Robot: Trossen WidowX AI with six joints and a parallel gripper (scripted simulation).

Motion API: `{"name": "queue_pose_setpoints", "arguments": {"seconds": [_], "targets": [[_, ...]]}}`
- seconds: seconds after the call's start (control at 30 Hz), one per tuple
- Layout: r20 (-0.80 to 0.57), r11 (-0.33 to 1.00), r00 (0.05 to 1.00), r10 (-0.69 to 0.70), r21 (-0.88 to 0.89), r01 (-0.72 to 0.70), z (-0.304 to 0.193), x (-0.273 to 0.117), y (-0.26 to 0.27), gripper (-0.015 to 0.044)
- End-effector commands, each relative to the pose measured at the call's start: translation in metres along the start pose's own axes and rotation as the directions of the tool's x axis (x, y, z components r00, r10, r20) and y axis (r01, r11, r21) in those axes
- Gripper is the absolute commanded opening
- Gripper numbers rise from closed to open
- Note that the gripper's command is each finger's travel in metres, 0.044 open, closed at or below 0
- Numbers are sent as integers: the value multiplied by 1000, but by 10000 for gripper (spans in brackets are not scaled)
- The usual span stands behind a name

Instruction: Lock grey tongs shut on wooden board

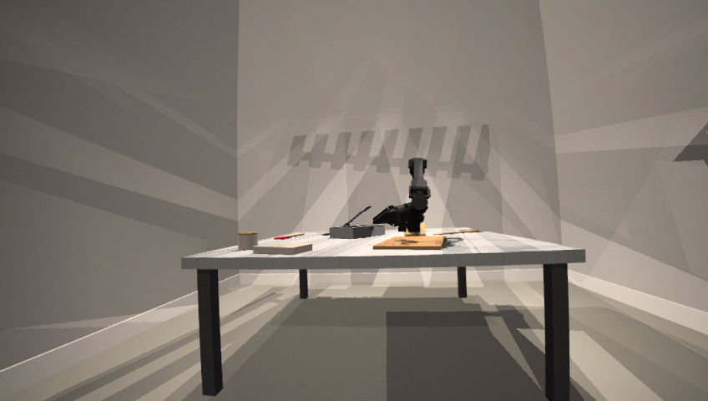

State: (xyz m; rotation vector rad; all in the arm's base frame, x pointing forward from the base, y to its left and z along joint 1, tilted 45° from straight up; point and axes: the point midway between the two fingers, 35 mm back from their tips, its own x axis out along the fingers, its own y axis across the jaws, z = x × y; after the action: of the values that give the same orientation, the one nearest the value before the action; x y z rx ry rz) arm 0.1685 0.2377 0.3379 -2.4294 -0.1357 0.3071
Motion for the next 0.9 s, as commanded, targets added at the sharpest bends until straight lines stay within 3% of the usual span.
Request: {"name": "queue_pose_setpoints", "arguments": {"seconds": [0.0, 0.23, 0.57, 0.73, 0.87], "targets": [[0, 1000, 1000, 0, 0, 0, 0, 0, 0, 426], [16, 995, 997, 78, 63, -79, 1, 28, 11, 242], [65, 922, 943, 326, 200, -332, -5, 105, 56, -20], [164, 765, 836, 524, 342, -546, -4, 151, 113, -150], [252, 541, 701, 667, 483, -688, -10, 181, 172, -150]]}}
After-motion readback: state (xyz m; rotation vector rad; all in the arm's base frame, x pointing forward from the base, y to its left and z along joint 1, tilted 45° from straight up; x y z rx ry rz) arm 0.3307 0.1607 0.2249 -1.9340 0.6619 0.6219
